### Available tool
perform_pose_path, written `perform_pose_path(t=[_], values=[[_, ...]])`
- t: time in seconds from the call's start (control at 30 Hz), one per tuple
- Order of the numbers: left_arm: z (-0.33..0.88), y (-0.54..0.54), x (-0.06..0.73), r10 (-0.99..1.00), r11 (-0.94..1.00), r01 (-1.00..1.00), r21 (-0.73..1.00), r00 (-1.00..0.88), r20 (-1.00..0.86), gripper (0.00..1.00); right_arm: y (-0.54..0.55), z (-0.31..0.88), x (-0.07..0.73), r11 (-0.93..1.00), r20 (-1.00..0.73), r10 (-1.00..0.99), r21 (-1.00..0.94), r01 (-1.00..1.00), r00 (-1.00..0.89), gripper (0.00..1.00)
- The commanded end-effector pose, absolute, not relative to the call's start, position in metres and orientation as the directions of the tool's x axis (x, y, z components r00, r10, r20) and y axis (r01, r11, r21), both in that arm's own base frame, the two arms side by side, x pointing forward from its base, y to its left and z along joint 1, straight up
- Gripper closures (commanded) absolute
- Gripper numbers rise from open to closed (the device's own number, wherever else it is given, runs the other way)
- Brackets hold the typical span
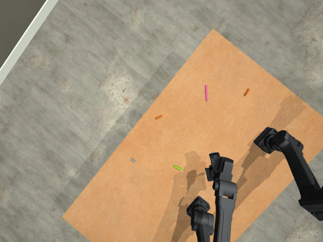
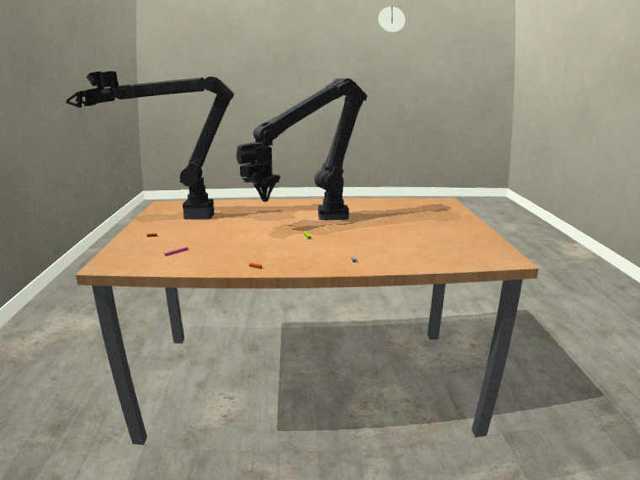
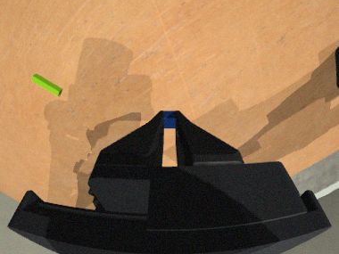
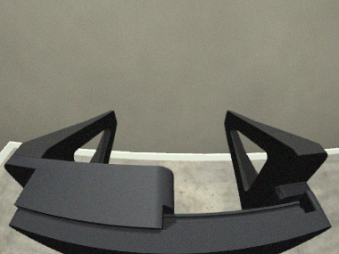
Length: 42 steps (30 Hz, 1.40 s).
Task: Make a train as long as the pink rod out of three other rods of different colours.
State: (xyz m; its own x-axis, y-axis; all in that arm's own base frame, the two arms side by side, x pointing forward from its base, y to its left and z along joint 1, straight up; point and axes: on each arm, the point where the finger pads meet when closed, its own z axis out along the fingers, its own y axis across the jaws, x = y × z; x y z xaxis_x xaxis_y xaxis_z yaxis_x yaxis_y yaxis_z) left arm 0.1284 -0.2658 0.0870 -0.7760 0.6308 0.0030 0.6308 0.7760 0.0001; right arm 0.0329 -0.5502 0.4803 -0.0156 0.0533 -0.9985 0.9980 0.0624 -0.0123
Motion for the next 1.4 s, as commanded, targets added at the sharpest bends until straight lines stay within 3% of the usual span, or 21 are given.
perform_pose_path(t=[0.0, 1.37], values=[[0.109, -0.284, 0.136, 0.613, 0.788, 0.615, -0.024, -0.788, -0.051, 0.96, -0.544, 0.501, 0.024, 0.046, -1.0, 0.0, 0.0, 0.999, 0.0, 0.0], [0.0, -0.271, 0.13, 0.614, 0.789, 0.614, -0.003, -0.789, -0.009, 0.96, -0.544, 0.501, 0.024, 0.046, -1.0, 0.0, 0.0, 0.999, 0.0, 0.0]])
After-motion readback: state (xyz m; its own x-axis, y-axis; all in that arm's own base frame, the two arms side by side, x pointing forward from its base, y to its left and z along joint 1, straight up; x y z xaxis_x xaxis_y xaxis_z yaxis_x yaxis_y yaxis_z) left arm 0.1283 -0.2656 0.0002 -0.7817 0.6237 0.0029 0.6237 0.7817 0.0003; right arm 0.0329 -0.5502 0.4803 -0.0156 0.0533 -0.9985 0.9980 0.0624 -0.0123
